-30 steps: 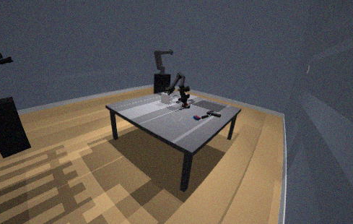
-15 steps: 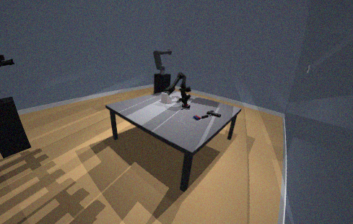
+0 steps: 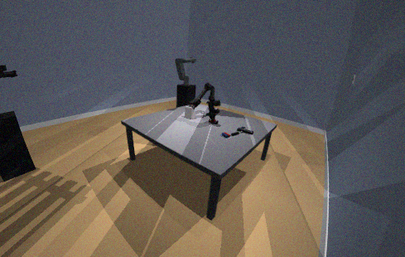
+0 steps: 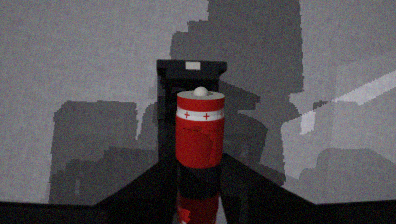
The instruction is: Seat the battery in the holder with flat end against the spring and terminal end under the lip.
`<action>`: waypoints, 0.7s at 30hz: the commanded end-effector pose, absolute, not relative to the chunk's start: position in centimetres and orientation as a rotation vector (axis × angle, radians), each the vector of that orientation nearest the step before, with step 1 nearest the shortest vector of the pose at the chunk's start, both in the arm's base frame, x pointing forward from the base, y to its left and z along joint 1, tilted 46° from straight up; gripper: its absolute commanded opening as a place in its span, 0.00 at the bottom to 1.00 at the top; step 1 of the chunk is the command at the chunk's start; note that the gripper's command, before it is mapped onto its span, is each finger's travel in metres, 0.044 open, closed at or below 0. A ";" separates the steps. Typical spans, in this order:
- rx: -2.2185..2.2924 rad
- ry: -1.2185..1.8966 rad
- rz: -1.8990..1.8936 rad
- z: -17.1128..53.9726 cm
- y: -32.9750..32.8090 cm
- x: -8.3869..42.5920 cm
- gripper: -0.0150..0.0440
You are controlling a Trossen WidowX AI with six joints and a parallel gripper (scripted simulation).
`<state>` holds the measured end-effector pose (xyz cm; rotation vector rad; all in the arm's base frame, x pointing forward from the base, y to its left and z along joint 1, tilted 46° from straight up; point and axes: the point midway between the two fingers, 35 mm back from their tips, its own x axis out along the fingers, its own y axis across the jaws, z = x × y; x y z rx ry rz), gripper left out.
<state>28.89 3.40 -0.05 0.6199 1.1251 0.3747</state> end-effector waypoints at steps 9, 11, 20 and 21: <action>0.600 1.215 0.395 -0.6 3.6 28.7 0.37; 0.597 1.225 0.400 -0.7 3.6 28.7 0.37; 0.583 1.271 0.419 -0.6 3.7 28.8 0.37; 0.582 1.276 0.422 -0.6 3.8 28.8 0.37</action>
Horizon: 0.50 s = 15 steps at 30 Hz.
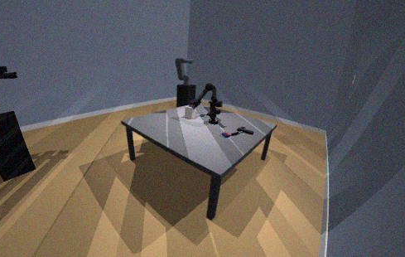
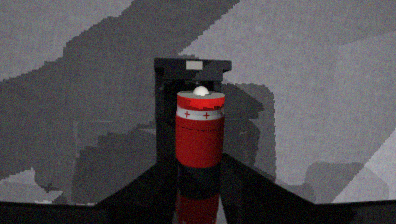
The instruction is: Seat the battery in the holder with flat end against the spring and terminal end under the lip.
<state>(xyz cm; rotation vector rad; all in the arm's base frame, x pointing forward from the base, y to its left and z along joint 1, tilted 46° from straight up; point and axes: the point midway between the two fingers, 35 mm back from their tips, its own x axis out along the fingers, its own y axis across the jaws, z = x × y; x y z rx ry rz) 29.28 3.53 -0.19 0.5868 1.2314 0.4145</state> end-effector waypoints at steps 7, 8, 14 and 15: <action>0.571 1.311 0.438 -0.5 3.8 28.9 0.37; 0.570 1.316 0.440 -0.5 3.9 28.9 0.37; 0.560 1.346 0.454 -0.5 3.9 28.9 0.37; 0.559 1.351 0.456 -0.4 3.9 28.9 0.37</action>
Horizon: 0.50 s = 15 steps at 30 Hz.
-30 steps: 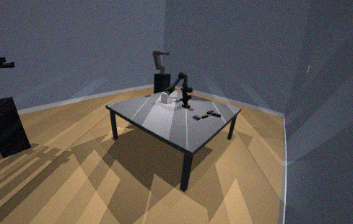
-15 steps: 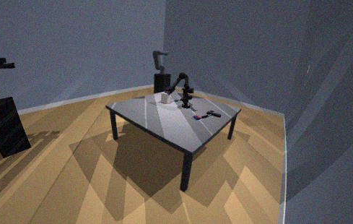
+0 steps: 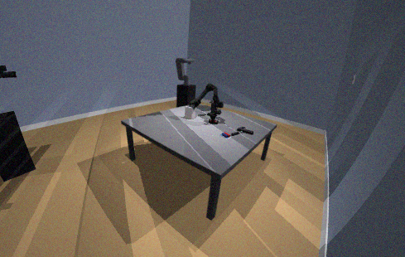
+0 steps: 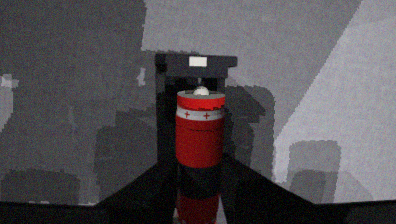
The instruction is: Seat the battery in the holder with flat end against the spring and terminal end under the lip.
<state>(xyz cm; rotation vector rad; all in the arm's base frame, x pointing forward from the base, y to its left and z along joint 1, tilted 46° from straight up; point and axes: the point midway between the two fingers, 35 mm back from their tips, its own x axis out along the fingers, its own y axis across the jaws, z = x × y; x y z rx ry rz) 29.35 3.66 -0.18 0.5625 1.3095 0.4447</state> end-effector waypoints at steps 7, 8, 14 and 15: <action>0.548 1.385 0.471 -0.3 4.0 29.0 0.37; 0.547 1.390 0.473 -0.3 4.0 29.0 0.37; 0.537 1.419 0.485 -0.2 4.1 29.0 0.37; 0.536 1.424 0.487 -0.2 4.1 29.1 0.37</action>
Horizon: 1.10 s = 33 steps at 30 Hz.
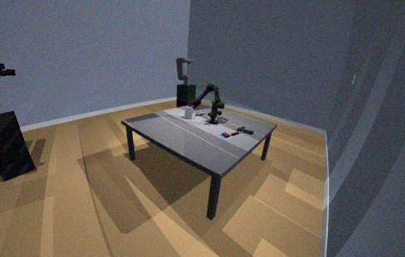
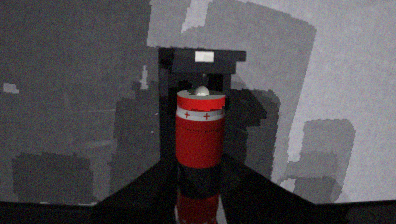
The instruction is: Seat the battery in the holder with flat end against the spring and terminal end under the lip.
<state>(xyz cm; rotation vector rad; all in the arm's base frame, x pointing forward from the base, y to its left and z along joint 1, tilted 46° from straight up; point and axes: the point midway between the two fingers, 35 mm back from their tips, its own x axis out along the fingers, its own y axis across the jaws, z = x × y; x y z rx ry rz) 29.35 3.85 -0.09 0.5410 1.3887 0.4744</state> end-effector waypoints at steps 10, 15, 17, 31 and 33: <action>0.527 1.446 0.494 -0.1 4.2 29.3 0.37; 0.526 1.448 0.492 -0.1 4.2 29.3 0.37; 0.526 1.447 0.492 -0.1 4.2 29.3 0.37; 0.525 1.443 0.491 0.0 4.1 30.6 0.37; 0.525 1.442 0.490 0.0 4.1 30.7 0.37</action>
